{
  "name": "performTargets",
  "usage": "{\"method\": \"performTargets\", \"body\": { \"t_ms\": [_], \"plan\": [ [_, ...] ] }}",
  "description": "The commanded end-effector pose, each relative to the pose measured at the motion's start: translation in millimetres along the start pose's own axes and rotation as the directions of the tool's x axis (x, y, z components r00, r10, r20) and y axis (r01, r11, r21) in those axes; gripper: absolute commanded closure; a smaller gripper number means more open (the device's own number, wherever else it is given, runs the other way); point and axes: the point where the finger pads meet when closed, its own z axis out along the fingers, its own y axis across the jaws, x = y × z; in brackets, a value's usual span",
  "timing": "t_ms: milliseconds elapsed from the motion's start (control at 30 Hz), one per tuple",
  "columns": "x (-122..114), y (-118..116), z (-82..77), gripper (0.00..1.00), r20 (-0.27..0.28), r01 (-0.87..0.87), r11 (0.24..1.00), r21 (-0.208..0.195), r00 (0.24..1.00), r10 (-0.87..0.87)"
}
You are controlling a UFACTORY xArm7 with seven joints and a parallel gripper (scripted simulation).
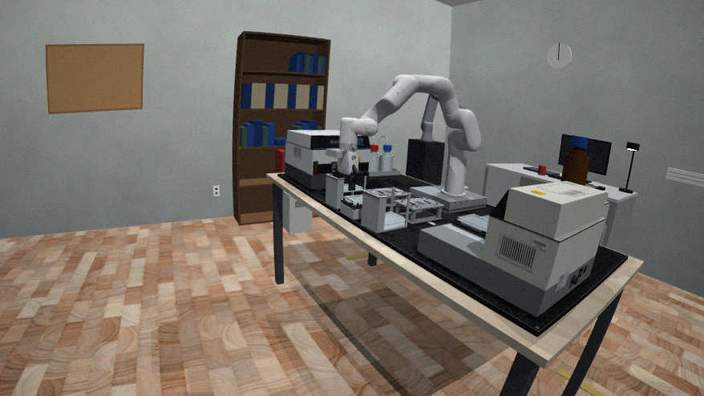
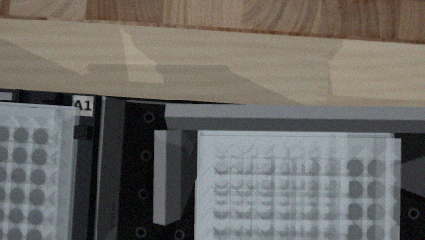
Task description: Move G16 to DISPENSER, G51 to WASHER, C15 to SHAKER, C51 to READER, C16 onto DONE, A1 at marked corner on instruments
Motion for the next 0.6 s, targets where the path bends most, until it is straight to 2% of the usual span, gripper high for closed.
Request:
{"method": "performTargets", "body": {
  "t_ms": [0, 567],
  "plan": [
    [2.0, 0.7, 0.1, 1.00, -0.006, 0.000, 1.000, -0.002, 1.000, 0.000],
    [2.0, 0.8, 10.1, 1.00, -0.006, 0.000, 1.000, -0.002, 1.000, 0.000]
  ]
}}
